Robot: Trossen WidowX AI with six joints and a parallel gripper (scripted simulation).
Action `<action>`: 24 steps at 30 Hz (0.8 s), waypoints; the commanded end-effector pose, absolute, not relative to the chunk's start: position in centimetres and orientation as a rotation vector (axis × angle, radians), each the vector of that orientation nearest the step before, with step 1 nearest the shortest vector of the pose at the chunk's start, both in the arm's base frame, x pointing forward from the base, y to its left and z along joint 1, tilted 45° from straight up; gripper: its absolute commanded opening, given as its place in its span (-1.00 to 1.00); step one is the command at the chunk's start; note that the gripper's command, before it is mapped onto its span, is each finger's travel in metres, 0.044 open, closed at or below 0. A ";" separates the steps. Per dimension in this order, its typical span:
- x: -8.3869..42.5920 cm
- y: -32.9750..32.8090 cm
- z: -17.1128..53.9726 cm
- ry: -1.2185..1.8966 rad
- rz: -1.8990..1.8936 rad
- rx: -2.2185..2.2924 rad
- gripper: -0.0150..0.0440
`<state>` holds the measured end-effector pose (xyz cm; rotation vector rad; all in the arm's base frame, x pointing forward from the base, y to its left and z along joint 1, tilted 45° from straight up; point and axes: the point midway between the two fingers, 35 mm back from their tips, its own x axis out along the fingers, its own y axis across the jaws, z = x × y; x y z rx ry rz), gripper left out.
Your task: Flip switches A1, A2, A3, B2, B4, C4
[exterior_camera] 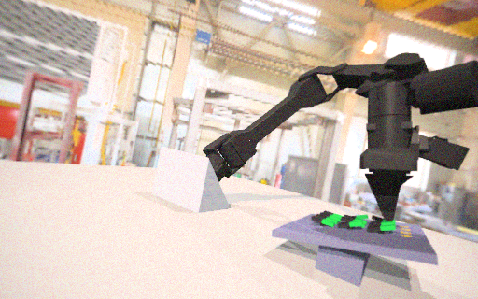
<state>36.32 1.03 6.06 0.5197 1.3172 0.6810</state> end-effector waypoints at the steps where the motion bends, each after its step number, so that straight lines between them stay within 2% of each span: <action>1: 36.3 1.1 6.1 1.317 0.680 0.526 -0.49; 24: 36.4 1.3 5.9 1.317 0.680 0.526 -0.49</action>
